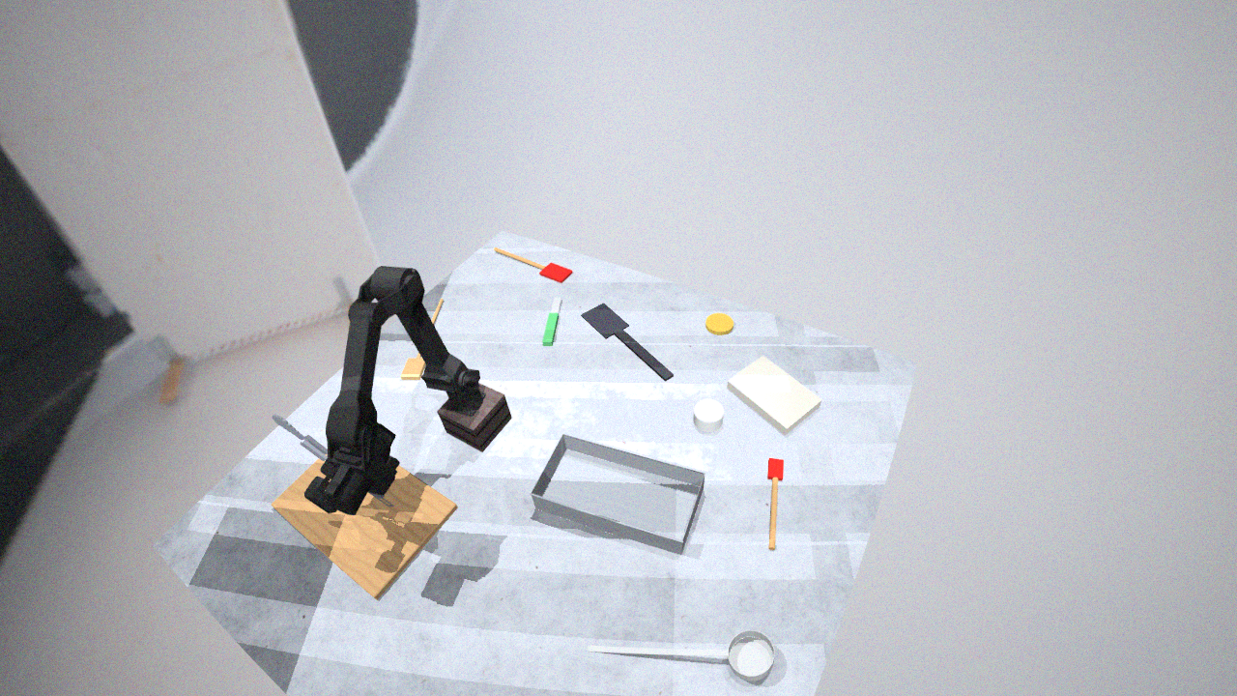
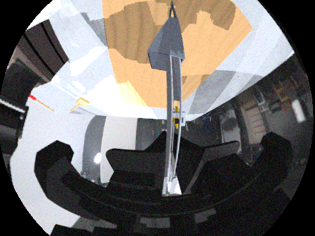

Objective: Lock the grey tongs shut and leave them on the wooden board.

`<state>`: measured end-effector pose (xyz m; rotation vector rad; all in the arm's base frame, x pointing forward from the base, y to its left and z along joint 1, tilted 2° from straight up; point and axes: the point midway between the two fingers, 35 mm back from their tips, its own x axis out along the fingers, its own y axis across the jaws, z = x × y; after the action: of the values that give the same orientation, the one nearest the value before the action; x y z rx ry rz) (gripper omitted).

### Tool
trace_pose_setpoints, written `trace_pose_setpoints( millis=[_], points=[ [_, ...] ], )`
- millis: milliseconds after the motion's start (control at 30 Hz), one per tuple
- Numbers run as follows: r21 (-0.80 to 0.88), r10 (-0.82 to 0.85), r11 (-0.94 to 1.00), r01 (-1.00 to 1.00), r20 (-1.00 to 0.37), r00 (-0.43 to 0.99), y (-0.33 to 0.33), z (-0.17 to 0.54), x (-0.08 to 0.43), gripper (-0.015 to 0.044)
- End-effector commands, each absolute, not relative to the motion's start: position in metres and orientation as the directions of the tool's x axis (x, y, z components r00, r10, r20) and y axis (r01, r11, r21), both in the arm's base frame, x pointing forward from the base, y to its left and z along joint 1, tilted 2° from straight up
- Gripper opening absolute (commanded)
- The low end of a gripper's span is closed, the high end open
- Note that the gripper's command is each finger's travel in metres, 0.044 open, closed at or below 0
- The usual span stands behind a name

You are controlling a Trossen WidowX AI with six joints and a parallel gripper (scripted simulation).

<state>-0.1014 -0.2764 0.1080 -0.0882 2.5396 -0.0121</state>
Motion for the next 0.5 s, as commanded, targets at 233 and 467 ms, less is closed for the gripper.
trace_pose_setpoints(
  millis=[233,467],
  points=[
    [0.060,0.032,0.998,-0.022,-0.770,-0.637,-0.275,0.102,-0.115,-0.0150],
    [0.079,0.059,0.996,-0.028,-0.894,-0.444,-0.274,0.104,-0.121,-0.0150]
  ],
)
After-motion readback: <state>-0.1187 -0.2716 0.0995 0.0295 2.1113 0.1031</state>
